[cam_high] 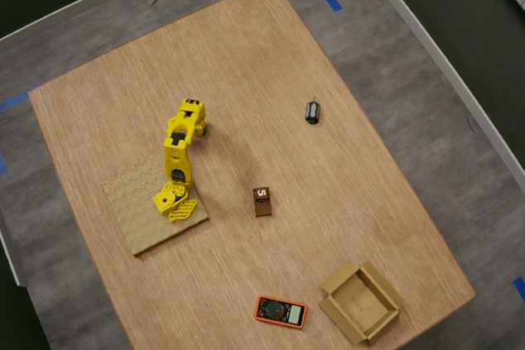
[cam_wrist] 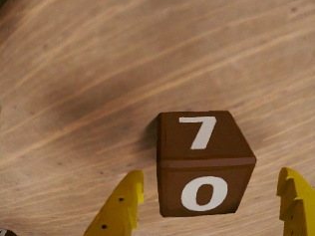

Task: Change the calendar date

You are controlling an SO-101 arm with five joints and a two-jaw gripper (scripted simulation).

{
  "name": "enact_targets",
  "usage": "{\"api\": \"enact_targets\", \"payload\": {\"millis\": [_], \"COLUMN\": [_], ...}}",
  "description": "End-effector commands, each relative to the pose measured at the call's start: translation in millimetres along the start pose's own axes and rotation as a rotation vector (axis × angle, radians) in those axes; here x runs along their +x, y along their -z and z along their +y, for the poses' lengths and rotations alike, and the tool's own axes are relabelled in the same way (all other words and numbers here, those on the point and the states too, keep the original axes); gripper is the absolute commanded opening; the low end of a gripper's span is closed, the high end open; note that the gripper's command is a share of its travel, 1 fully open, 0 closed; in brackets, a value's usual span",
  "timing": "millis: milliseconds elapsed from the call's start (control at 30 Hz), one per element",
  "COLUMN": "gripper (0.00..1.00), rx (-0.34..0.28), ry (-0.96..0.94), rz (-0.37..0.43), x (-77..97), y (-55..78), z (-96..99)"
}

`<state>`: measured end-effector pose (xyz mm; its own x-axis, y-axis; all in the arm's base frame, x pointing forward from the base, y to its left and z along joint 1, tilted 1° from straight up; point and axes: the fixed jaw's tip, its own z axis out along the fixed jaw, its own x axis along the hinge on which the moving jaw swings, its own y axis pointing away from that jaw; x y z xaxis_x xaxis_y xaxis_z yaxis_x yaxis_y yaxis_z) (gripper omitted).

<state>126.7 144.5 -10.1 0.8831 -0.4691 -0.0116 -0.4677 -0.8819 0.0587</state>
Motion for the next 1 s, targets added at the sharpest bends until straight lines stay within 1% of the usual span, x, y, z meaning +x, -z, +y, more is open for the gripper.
{"api": "enact_targets", "payload": {"millis": [0,33,100,300,433,567,967], "gripper": [0.36,0.36,0.36,0.36,0.36,0.36,0.36], "rx": [0.015,0.015,0.015,0.015,0.015,0.015,0.015], "ry": [0.004,0.004,0.004,0.004,0.004,0.004,0.004], "rz": [0.002,0.002,0.002,0.002,0.002,0.002,0.002], "x": [-1.6,-1.5,-1.5,-1.8,-2.0,-2.1,-2.1], "y": [15.6,19.4,19.4,39.8,47.5,49.7,49.7], "z": [-3.4,-3.4,-3.4,-2.0,-0.9,-0.5,-0.5]}}
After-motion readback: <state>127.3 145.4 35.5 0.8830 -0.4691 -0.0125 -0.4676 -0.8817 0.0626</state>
